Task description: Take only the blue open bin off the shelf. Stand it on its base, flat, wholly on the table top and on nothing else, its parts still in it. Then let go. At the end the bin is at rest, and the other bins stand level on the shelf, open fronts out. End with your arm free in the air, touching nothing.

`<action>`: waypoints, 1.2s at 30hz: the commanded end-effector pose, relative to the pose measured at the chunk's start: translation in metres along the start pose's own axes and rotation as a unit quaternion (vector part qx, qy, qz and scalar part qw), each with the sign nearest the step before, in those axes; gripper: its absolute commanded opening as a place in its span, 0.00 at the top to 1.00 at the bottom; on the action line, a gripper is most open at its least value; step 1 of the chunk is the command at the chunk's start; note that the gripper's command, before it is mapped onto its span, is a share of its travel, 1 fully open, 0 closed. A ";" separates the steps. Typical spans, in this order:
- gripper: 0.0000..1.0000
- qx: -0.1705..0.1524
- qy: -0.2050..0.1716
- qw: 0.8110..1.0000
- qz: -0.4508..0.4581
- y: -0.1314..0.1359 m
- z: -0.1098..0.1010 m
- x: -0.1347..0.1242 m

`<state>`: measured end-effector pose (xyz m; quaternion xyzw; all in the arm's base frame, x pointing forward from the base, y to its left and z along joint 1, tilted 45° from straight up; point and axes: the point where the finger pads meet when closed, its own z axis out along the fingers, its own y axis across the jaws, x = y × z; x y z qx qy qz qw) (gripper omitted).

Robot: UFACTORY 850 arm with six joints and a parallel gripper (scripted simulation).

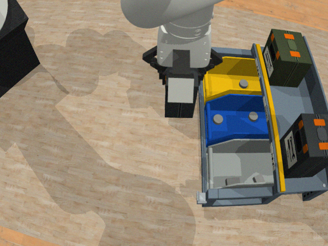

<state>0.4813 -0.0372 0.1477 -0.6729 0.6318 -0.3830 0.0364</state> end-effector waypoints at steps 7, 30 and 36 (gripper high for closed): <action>1.00 0.000 0.000 1.000 0.000 0.011 0.000 -0.037; 1.00 0.000 0.000 1.000 0.000 0.020 0.000 -0.068; 1.00 0.000 0.000 1.000 0.000 0.018 0.000 -0.060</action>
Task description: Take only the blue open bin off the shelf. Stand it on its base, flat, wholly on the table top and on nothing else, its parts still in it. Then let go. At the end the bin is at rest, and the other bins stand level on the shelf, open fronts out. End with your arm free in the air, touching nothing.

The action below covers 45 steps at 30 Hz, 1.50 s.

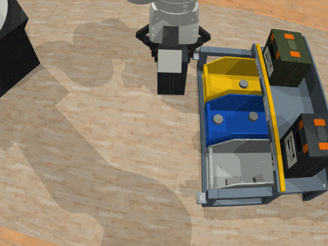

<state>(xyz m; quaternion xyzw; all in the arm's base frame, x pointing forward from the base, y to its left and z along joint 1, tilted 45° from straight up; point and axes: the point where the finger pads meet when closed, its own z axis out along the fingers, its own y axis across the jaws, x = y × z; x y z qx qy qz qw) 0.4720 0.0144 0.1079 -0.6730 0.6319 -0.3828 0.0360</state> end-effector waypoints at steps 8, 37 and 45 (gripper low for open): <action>1.00 0.000 0.000 1.000 0.000 -0.001 0.000 0.003; 1.00 0.000 0.000 1.000 0.000 -0.003 0.000 0.010; 1.00 0.000 0.000 1.000 0.000 -0.003 0.002 0.010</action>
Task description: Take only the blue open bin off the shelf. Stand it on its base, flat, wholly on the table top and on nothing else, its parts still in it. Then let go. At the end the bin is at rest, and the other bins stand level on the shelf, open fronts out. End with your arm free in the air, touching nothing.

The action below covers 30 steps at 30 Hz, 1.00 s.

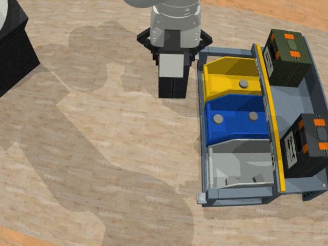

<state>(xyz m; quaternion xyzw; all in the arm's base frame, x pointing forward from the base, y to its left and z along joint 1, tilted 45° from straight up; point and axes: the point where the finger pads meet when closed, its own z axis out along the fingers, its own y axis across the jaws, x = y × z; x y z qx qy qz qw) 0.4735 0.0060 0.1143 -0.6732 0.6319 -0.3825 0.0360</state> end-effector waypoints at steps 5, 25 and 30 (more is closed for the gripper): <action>1.00 0.000 0.000 1.000 0.000 -0.001 0.010 0.001; 1.00 0.000 0.000 1.000 0.000 -0.001 0.020 0.002; 1.00 0.000 0.000 1.000 0.000 -0.001 0.020 0.002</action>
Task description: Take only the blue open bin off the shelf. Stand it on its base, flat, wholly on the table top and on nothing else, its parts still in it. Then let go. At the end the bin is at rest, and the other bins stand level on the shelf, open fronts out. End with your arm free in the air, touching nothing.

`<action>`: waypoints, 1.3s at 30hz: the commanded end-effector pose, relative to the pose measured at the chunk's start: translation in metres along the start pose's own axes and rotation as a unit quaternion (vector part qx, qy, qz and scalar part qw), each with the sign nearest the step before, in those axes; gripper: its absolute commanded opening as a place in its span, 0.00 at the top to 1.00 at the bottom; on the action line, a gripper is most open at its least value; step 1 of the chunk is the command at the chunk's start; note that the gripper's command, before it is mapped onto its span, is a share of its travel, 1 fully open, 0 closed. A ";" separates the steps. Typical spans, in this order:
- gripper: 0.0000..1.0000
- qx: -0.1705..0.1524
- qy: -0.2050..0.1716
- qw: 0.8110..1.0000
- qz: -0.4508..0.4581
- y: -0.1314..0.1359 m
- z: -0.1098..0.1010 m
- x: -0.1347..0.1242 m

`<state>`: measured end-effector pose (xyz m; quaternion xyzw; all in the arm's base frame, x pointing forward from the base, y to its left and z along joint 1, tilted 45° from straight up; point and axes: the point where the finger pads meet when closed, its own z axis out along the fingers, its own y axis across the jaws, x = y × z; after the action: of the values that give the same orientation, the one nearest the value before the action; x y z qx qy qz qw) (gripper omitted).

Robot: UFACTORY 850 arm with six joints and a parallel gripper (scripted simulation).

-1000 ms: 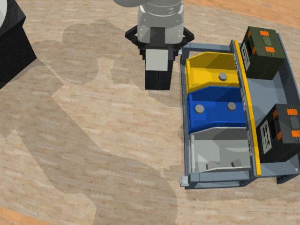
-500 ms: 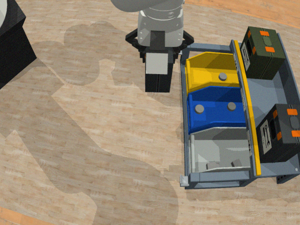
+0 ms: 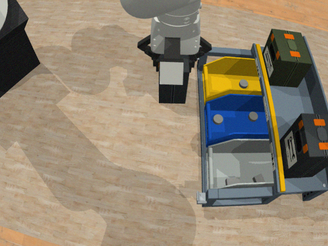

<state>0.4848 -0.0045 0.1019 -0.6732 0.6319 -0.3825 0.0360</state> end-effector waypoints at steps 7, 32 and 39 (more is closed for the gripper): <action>0.00 0.000 0.000 1.000 0.000 0.000 0.000 0.000; 0.00 0.000 0.000 1.000 0.000 0.000 0.000 0.000; 0.00 0.000 0.000 1.000 0.000 0.000 0.000 0.000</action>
<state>0.4849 -0.0045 0.1019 -0.6732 0.6318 -0.3825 0.0360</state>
